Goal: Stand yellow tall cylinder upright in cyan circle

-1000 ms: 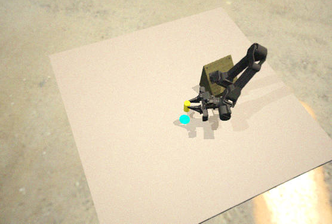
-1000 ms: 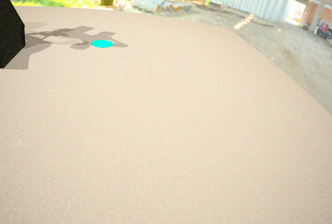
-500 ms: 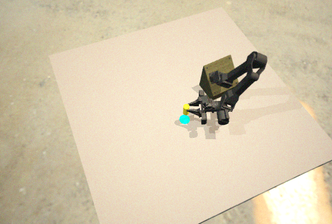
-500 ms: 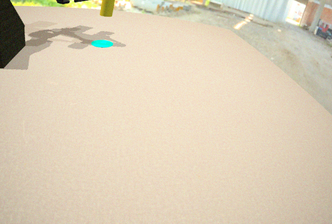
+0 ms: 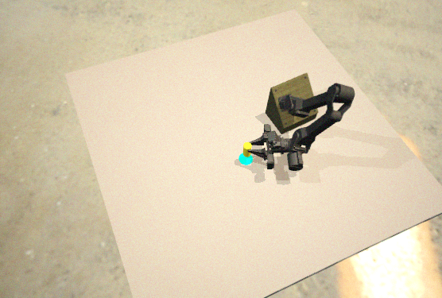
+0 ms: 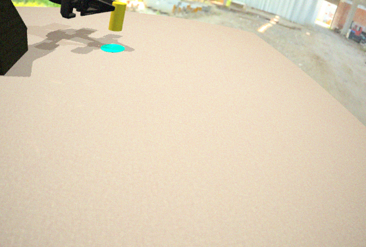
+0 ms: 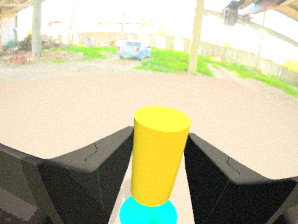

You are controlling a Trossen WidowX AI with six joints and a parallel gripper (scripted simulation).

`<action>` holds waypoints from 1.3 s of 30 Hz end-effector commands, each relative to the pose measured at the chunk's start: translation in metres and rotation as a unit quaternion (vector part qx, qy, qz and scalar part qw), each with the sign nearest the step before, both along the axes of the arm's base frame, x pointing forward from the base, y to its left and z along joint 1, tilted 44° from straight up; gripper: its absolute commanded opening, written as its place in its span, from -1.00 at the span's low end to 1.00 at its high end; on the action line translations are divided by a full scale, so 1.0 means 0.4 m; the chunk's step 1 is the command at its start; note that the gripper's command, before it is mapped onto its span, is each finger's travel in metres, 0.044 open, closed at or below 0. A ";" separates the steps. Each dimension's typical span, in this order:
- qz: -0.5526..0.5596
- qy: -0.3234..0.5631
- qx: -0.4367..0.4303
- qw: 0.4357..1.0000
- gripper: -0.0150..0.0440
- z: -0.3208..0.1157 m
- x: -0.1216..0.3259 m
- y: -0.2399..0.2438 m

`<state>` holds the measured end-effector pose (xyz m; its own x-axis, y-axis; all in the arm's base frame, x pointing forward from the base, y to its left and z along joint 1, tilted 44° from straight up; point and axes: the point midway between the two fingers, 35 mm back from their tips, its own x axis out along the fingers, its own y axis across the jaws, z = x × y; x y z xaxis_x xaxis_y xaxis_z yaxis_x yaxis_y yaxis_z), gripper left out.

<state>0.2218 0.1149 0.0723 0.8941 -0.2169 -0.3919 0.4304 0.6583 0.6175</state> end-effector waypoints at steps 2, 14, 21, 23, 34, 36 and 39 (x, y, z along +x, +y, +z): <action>-0.002 -0.005 0.001 1.000 -0.14 -0.021 -0.003 0.019; 0.000 -0.006 0.000 1.000 -0.14 -0.060 -0.009 0.050; 0.002 -0.002 -0.002 1.000 -0.14 -0.086 -0.008 0.074; 0.002 -0.002 -0.002 1.000 -0.14 -0.086 -0.008 0.074; 0.002 -0.002 -0.002 1.000 0.13 -0.086 -0.008 0.074; 0.002 -0.002 -0.002 1.000 0.31 -0.086 -0.008 0.074; 0.002 -0.002 -0.002 1.000 0.58 -0.086 -0.008 0.074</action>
<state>0.2184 0.1443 0.0373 0.8954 -0.2139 -0.3906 0.4261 0.6668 0.6114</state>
